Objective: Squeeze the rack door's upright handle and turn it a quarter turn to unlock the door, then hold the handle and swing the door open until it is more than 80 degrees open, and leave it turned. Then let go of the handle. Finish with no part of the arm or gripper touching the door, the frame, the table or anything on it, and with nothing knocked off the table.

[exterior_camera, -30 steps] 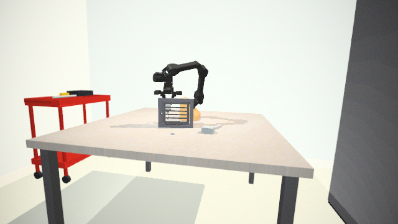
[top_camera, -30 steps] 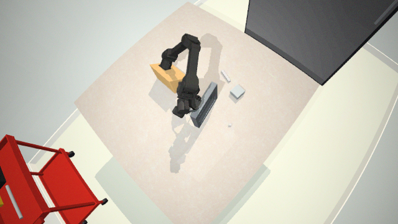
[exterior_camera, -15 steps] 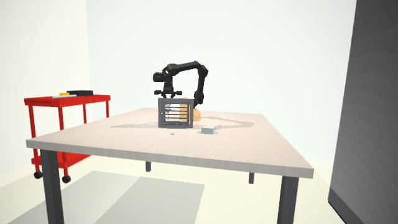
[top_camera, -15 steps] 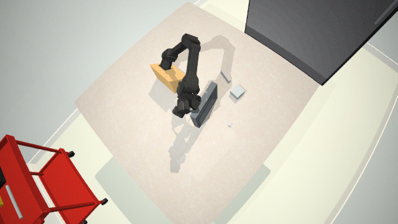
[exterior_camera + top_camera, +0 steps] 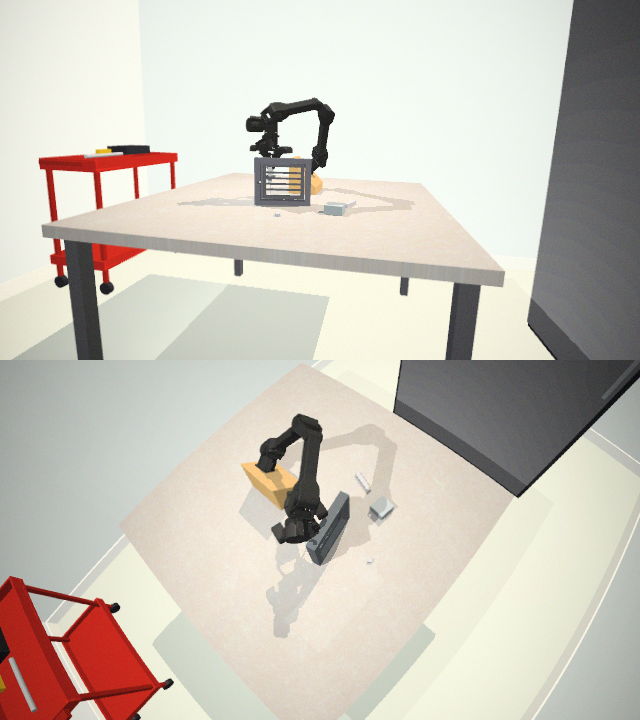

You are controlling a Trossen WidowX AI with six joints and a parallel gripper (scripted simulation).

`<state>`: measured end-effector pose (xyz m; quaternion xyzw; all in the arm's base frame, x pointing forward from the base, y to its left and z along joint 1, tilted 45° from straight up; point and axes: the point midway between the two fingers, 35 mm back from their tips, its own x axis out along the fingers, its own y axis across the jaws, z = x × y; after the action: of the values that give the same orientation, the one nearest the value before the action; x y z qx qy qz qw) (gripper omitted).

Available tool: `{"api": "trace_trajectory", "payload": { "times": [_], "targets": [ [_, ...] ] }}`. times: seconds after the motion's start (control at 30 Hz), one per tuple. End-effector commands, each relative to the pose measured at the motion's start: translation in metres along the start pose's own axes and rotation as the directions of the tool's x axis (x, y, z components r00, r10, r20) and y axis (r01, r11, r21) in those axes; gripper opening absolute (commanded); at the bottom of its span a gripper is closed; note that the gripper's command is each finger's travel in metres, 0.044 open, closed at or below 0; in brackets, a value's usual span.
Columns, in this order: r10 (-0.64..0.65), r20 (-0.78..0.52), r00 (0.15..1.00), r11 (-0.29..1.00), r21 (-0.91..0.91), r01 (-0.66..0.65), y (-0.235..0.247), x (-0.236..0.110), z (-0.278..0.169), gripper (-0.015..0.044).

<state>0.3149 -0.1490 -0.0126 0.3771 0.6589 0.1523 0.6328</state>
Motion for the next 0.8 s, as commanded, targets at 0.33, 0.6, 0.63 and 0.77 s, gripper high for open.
{"api": "trace_trajectory", "payload": {
  "times": [0.33,0.6,0.63,0.77],
  "targets": [
    [0.001,0.001,1.0,0.778,0.629,-0.002,0.0002,0.0005,0.0004,0.0013],
    [0.001,0.001,1.0,0.477,0.879,-0.002,0.0002,0.0005,0.0004,0.0013],
    [0.001,0.002,1.0,0.433,0.902,-0.002,0.0002,0.0005,0.0004,0.0013],
    [0.002,0.002,1.0,0.248,0.969,-0.002,0.0002,0.0005,0.0004,0.0013]
  ]
}}
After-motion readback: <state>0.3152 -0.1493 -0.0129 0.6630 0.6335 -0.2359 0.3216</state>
